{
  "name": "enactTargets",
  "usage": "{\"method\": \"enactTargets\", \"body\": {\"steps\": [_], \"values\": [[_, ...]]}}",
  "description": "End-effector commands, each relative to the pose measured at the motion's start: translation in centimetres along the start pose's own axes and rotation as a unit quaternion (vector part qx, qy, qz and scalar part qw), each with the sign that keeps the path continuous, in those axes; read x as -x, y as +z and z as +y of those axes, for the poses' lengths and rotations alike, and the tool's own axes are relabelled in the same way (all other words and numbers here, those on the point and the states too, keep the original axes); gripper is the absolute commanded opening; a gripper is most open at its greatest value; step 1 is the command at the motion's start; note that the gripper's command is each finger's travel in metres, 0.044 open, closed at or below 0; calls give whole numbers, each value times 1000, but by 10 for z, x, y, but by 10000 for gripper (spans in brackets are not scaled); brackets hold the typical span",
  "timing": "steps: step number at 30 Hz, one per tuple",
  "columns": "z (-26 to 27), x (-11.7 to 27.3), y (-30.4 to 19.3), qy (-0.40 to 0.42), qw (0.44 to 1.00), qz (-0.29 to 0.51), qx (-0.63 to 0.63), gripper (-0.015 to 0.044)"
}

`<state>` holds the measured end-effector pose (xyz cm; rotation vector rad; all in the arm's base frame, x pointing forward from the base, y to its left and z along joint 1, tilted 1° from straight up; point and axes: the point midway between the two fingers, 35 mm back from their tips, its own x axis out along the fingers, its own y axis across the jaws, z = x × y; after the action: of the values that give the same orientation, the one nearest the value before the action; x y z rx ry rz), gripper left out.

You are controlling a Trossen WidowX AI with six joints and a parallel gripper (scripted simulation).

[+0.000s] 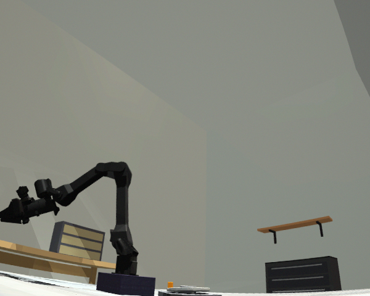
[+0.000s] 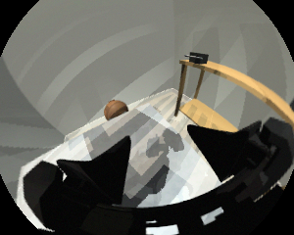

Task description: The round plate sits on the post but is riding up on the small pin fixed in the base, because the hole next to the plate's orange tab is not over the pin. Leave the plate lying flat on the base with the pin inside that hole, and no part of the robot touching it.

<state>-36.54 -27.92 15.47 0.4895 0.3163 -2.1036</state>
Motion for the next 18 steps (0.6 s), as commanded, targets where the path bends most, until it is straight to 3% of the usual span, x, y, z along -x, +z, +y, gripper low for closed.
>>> {"method": "enactTargets", "body": {"steps": [1,9,15,18], "values": [[4,-1,0,3,1000,2,1,374],[133,-12,-9,118,990,61,35,164],[229,8,-27,195,973,110,51,6],[256,17,-36,218,965,126,67,0]]}}
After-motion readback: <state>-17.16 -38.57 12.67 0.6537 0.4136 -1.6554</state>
